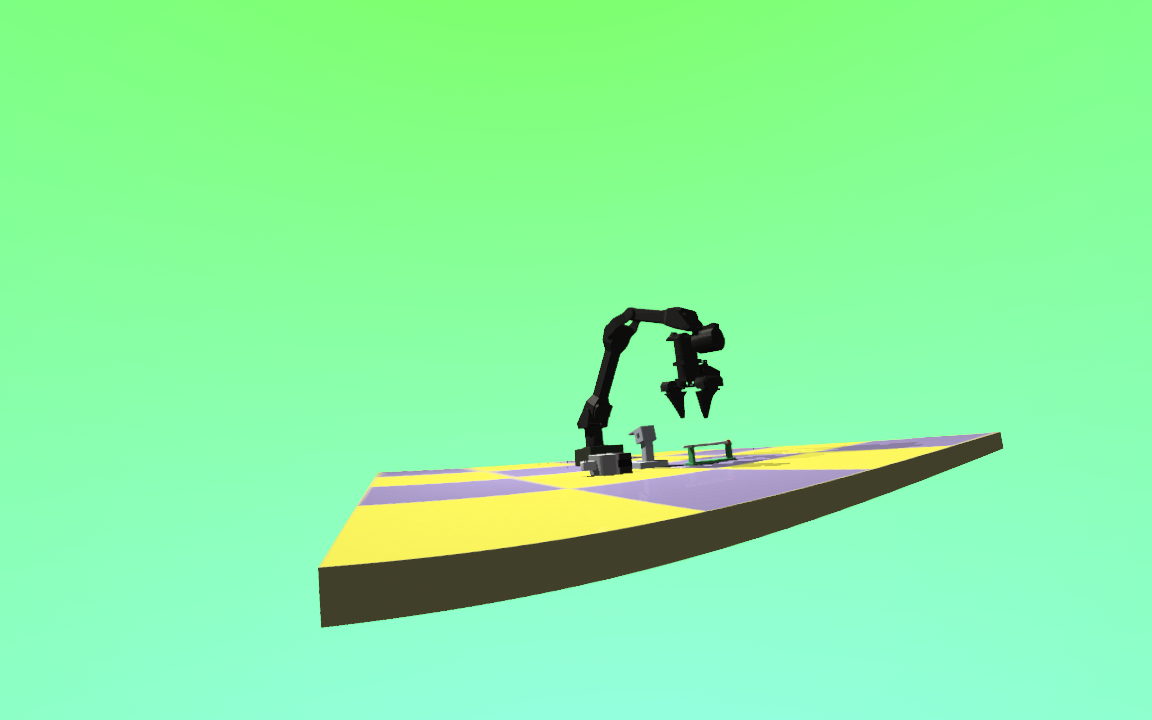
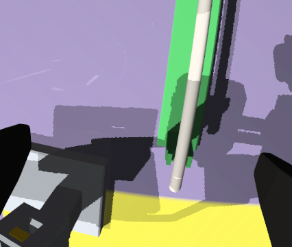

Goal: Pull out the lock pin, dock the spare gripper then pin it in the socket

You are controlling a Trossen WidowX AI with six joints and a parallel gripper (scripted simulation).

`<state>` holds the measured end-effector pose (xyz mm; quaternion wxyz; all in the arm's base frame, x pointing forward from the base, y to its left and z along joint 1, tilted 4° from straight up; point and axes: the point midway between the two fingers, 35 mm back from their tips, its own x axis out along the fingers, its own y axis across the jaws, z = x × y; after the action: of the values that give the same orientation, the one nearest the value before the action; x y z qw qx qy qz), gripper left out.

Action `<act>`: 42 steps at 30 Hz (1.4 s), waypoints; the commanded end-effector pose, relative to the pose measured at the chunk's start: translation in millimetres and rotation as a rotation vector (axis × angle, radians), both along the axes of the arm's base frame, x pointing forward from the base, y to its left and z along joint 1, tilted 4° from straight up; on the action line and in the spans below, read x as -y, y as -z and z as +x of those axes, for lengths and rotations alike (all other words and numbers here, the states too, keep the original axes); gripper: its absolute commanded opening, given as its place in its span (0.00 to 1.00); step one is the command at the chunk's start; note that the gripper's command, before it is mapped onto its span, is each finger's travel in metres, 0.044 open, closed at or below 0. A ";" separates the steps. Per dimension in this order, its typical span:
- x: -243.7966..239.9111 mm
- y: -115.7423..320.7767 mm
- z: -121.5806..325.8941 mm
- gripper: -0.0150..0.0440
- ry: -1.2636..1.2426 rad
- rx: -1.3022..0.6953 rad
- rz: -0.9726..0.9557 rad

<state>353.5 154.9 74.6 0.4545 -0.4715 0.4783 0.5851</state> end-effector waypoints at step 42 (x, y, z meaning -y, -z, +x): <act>233.2 50.8 8.1 1.00 -0.062 0.163 -0.605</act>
<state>366.3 -76.5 40.1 0.3169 -0.6454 0.5771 0.3874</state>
